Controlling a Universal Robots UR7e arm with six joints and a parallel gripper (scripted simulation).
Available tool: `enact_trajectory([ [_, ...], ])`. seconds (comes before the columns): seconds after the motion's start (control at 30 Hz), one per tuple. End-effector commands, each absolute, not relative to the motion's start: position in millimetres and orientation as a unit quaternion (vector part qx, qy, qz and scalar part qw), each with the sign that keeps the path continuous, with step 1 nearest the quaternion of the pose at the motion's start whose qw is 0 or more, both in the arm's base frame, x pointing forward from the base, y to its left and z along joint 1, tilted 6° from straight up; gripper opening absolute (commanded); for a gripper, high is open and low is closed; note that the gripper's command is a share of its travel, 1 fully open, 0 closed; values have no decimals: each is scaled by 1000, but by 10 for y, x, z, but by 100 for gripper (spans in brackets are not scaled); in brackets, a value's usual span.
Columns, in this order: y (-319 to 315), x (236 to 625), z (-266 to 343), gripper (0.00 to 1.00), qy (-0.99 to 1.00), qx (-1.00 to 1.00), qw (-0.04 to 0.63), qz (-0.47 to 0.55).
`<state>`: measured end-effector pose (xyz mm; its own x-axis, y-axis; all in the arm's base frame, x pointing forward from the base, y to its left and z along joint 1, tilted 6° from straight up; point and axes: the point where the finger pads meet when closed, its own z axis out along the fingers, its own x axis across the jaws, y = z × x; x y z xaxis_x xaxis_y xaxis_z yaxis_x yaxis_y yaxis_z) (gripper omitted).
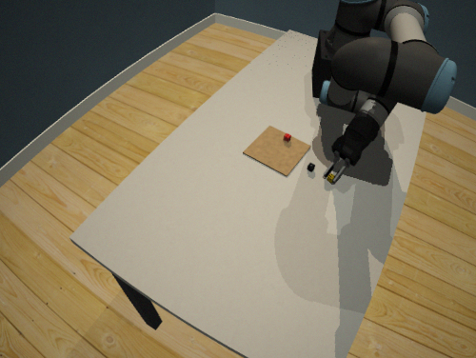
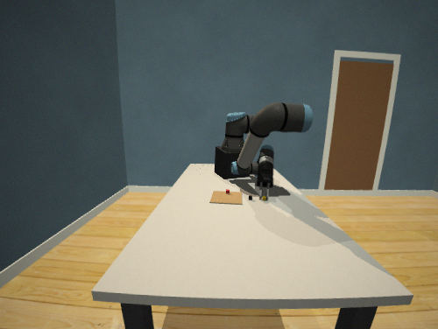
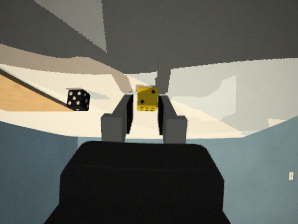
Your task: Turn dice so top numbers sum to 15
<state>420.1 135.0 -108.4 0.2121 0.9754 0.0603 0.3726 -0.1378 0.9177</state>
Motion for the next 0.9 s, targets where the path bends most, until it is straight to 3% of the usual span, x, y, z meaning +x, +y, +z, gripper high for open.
enact_trajectory([
  [0.0, 1357, 4207, -1087, 52, 510, 659, 413, 367],
  [0.13, 1357, 4207, -1087, 64, 510, 659, 413, 367],
  [0.87, 1357, 4207, -1087, 64, 510, 659, 413, 367],
])
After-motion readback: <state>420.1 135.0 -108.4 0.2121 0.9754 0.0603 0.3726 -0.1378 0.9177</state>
